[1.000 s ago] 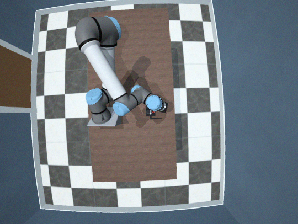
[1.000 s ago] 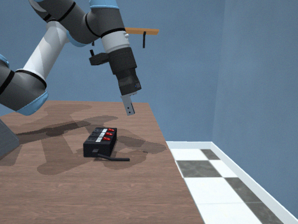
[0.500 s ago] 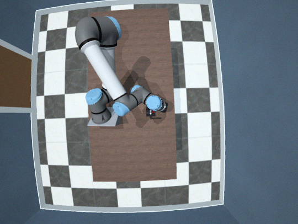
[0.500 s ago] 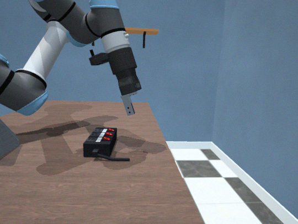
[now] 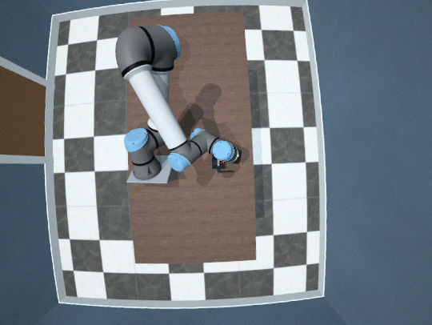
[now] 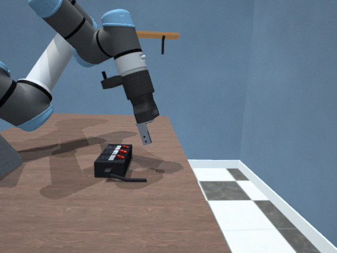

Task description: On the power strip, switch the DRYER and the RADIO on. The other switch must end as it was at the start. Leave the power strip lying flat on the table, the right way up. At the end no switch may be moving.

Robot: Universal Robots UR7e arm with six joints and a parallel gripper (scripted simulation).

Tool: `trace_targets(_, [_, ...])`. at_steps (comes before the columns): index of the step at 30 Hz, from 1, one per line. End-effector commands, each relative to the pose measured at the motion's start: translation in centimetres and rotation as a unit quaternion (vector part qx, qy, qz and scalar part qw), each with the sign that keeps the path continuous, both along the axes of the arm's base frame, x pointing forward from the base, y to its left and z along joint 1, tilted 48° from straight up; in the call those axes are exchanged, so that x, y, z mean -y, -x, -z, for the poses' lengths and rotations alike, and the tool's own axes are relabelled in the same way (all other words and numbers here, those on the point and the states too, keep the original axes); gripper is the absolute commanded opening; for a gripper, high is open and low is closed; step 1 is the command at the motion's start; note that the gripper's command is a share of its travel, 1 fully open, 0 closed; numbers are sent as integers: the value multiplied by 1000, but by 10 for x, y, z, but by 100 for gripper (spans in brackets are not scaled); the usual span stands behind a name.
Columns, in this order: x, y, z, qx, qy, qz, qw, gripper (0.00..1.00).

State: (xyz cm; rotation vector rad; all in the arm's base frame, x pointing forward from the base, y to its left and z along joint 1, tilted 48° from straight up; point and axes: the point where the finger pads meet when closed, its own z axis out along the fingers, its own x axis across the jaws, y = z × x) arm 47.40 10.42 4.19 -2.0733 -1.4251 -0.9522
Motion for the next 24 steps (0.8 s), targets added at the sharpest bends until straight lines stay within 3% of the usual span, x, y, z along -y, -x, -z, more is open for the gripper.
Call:
trace_targets(1, [-21, -2, 21, 2, 2, 4, 1000, 0])
trace_targets(7, [-36, 1, 32, 3, 1, 4, 1000, 0])
trace_targets(24, [-36, 1, 32, 3, 1, 4, 1000, 0])
